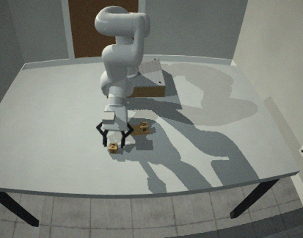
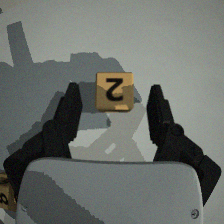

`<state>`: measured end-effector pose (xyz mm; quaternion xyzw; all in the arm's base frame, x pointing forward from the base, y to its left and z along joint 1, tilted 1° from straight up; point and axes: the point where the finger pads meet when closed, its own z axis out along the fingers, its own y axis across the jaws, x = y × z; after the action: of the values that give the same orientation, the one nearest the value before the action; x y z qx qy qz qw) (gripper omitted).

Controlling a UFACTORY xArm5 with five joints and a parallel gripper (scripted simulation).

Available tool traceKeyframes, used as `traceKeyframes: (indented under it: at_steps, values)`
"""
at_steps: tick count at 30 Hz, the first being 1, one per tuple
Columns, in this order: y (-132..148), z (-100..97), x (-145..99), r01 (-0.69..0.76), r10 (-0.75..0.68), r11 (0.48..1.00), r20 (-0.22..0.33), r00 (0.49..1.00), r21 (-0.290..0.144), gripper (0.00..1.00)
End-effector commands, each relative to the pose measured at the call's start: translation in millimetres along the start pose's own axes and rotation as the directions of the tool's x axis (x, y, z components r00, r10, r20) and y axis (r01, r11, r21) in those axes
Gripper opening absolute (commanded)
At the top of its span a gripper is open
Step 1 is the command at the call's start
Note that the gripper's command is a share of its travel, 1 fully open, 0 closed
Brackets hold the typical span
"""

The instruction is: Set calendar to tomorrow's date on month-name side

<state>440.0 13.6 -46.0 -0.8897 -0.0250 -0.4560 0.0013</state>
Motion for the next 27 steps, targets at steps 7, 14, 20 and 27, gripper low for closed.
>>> traceKeyframes:
  at_steps: [7,14,20,27]
  values:
    - [0.2,-1.5,2.9,0.0,0.0,1.0,-0.002,1.0,0.0,0.71]
    - [0.6,-10.3,15.0,0.0,0.0,1.0,-0.002,1.0,-0.001,0.71]
    - [0.1,-19.6,28.5,-0.012,0.012,1.0,-0.003,1.0,0.001,0.71]
    - [-1.6,-30.6,44.4,-0.022,0.022,1.0,-0.007,1.0,0.005,0.71]
